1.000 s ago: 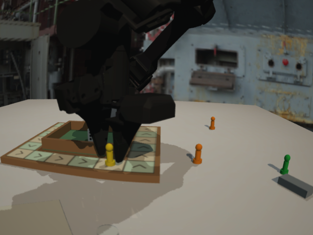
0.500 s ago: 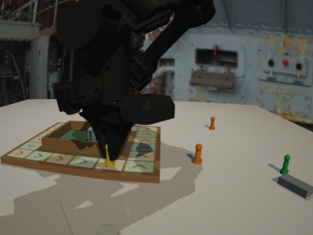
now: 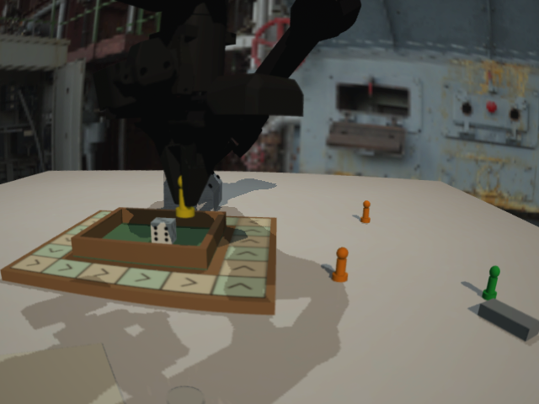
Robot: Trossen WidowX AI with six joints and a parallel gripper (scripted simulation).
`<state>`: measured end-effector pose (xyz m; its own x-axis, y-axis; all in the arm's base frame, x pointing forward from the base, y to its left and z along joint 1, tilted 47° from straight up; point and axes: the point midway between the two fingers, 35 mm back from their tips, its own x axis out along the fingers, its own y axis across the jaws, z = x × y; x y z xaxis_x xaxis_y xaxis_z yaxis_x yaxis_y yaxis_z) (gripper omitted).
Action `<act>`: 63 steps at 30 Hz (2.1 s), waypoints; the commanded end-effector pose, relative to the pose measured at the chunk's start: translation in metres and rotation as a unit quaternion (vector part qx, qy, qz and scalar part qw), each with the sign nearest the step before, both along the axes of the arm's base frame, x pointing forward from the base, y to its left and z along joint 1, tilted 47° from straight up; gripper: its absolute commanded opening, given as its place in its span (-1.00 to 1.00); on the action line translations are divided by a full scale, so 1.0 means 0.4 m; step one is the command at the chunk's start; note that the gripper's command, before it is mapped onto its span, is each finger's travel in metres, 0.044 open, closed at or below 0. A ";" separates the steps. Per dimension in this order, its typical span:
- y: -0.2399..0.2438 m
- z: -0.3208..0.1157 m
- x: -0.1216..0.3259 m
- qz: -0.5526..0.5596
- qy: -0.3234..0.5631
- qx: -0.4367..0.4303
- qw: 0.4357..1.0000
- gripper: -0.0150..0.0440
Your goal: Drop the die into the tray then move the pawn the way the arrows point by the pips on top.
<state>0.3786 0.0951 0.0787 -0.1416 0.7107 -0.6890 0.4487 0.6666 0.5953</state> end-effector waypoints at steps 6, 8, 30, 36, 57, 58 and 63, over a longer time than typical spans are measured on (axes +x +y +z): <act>-0.099 0.099 0.005 0.001 -0.002 -0.001 1.000 -0.49; -0.111 0.112 0.004 0.001 -0.002 0.000 1.000 -0.49; -0.037 0.098 -0.086 0.002 -0.003 -0.001 1.000 -0.49; -0.012 0.090 -0.124 0.002 -0.002 0.000 1.000 -0.49; 0.052 0.053 -0.251 0.001 0.001 0.002 1.000 -0.49; 0.055 0.050 -0.252 0.001 0.001 0.002 1.000 -0.49; 0.087 0.019 -0.257 0.001 0.001 0.002 1.000 -0.49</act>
